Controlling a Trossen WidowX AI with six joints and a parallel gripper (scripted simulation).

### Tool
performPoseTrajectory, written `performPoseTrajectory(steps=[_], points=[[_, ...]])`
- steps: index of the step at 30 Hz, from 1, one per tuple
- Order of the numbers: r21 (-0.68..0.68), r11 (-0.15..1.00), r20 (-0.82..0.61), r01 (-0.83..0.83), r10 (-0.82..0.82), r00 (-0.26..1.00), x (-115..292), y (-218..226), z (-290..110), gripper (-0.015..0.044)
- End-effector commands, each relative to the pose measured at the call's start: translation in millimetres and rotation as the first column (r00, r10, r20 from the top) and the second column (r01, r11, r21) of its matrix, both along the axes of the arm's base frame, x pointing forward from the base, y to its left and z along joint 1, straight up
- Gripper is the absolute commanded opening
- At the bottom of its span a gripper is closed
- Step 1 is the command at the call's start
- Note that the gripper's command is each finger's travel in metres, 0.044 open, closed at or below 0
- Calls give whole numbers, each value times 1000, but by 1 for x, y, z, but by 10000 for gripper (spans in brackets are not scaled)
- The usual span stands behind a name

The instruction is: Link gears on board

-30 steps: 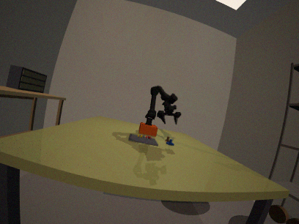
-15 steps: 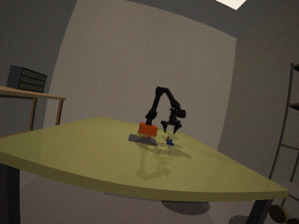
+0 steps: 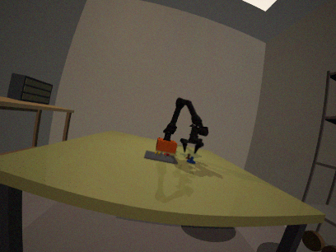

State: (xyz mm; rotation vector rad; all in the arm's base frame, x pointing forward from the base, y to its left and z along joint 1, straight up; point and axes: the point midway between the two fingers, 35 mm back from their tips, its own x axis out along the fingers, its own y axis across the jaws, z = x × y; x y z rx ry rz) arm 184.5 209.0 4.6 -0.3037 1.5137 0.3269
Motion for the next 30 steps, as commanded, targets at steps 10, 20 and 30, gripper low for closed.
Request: performPoseTrajectory(steps=[10,20,30], points=[[1,1000,-7,6,-6,1000,-1,0,-20,440],[1,1000,-7,6,-6,1000,-1,0,-20,256],[1,1000,-7,6,-6,1000,-1,0,-20,33]])
